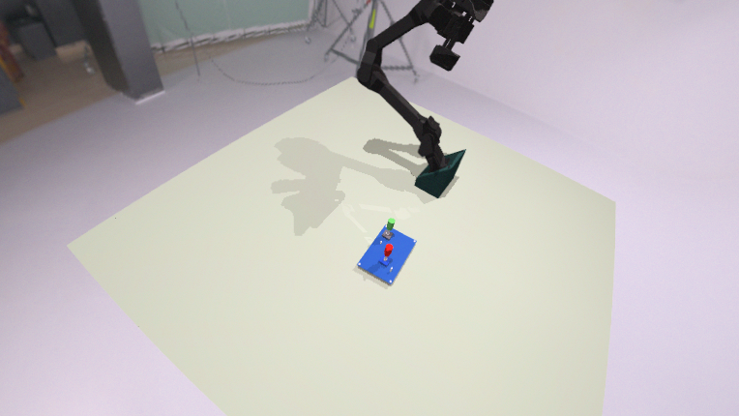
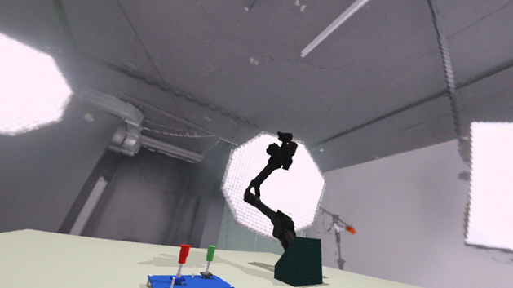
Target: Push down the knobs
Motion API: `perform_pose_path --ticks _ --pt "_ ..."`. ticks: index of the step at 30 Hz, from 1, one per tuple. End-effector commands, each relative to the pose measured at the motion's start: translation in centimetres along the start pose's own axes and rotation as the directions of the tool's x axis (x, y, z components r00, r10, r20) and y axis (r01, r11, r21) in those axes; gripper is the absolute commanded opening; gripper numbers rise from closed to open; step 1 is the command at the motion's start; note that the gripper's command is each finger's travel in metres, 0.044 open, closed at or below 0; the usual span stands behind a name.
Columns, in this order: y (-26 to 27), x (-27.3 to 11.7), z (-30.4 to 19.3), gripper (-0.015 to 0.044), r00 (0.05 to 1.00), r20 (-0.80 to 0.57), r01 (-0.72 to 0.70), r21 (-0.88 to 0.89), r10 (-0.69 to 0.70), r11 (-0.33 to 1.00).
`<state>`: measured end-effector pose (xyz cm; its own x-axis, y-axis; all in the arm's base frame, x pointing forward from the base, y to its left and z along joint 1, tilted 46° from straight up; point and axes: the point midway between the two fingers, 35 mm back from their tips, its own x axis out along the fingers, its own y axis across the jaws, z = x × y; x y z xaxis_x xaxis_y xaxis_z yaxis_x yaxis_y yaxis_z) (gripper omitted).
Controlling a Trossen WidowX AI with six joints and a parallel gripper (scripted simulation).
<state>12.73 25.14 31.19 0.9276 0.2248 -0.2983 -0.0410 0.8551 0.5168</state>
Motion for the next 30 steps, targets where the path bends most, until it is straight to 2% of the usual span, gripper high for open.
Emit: perform_pose_path --ticks 1,5,15,30 --pt "0.0 0.1 0.0 0.0374 1.000 -0.002 0.002 0.000 -0.002 1.000" --pt "-0.1 1.5 -0.8 0.0269 0.998 -0.039 0.047 -0.015 -0.047 0.999" --pt "-3.0 6.6 -1.4 0.0006 0.964 -0.018 0.250 -0.280 -0.265 0.927" --pt "-9.7 13.0 -0.8 0.0000 0.824 0.000 0.464 -0.573 -0.566 0.675"
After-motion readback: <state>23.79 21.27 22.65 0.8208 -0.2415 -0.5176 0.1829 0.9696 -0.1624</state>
